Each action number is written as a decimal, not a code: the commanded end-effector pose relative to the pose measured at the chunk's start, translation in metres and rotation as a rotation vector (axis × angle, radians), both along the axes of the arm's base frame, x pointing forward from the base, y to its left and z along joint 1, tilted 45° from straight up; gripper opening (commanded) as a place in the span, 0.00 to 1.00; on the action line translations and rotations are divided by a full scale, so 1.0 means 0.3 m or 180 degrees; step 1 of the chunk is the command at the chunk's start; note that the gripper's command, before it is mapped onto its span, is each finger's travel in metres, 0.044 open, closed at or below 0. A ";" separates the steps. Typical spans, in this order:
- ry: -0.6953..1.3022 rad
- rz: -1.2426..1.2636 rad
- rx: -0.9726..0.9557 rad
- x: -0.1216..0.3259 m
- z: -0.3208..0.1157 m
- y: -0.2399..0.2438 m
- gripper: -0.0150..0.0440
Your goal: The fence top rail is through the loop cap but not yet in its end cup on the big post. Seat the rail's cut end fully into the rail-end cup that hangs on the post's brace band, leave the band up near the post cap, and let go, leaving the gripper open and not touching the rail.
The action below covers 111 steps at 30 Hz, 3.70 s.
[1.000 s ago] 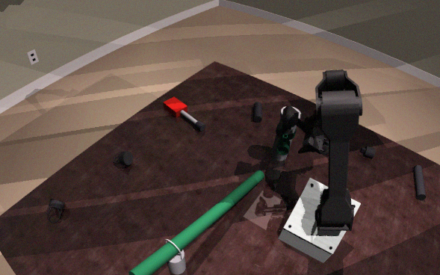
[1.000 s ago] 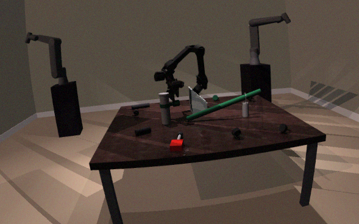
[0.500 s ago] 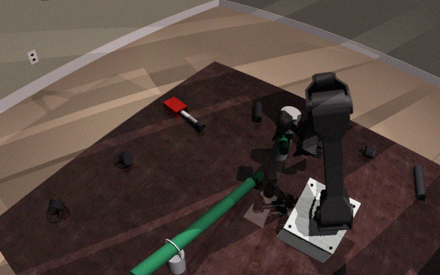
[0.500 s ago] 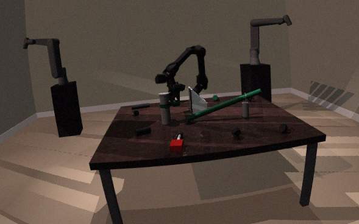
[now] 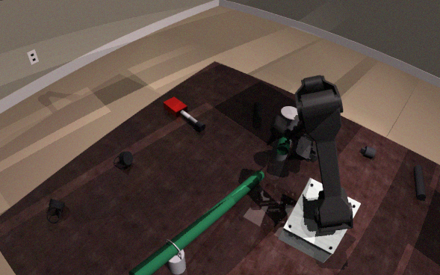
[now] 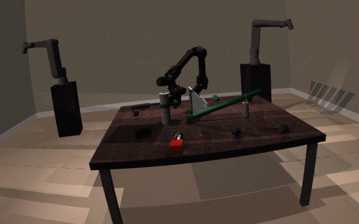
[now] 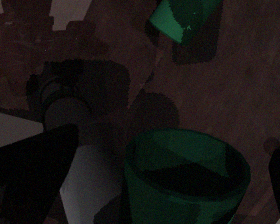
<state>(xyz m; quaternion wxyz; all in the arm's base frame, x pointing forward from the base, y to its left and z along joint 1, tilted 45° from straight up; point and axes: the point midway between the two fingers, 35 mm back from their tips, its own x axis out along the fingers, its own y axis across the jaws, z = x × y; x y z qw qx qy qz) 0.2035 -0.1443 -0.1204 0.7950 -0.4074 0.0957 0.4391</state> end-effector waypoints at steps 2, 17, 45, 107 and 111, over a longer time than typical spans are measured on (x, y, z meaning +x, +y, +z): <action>0.0002 0.0000 0.0032 0.011 -0.009 0.027 1.00; 0.0001 0.0001 0.0032 0.012 -0.009 0.028 0.41; 0.0371 -0.0391 0.0107 0.065 0.000 0.029 0.25; 0.0840 -0.0893 0.0200 0.132 0.004 0.020 0.43; 0.0840 -0.0893 0.0200 0.132 0.004 0.020 0.61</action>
